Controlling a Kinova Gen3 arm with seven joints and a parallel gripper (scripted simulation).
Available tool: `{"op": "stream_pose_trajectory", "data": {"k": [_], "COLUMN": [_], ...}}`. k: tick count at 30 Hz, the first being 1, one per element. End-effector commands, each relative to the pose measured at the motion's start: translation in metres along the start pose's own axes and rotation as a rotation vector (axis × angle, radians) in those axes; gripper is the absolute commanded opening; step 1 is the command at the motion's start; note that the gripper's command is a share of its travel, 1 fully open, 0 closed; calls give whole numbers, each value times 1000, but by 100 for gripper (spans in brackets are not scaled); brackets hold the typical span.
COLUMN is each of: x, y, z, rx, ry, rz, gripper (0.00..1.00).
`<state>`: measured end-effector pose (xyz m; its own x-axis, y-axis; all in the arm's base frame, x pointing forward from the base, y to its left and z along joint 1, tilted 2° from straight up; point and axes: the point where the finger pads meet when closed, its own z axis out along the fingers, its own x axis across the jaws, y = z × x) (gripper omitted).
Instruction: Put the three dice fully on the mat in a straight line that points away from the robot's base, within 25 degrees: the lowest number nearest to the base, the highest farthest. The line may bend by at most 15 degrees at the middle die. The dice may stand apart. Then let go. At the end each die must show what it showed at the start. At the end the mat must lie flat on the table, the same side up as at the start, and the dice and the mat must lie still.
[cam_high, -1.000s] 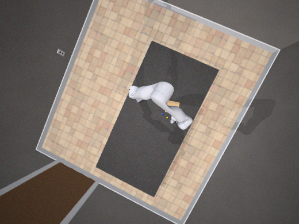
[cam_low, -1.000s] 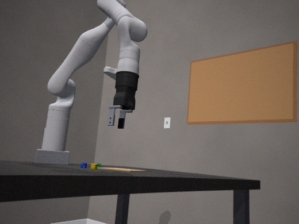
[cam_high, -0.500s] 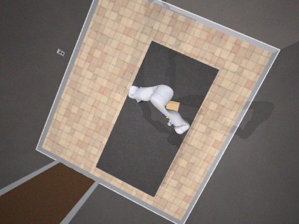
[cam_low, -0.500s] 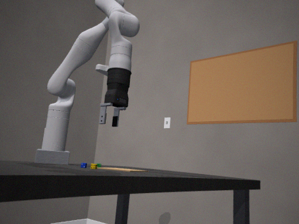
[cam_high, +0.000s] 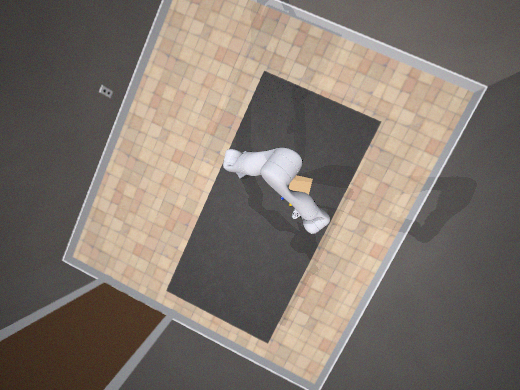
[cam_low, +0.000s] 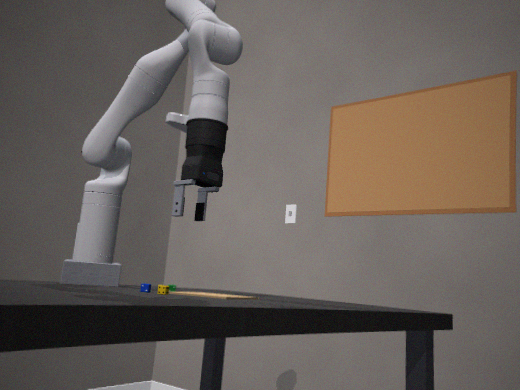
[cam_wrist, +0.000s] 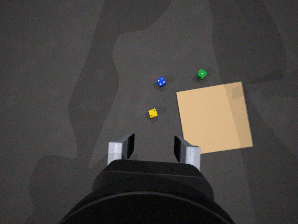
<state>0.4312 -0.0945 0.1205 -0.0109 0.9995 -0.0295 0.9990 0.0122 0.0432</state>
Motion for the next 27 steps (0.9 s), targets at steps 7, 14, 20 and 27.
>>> {"op": "stream_pose_trajectory", "data": {"k": [7,14,20,27], "x": [1,3,4,4], "y": [-4,-4,-5,-4], "z": [26,72,105,115], "rx": [11,11,11,8], "ry": [3,4,4,4], "rz": [17,16,16,16], "gripper": [100,100,100,100]}}
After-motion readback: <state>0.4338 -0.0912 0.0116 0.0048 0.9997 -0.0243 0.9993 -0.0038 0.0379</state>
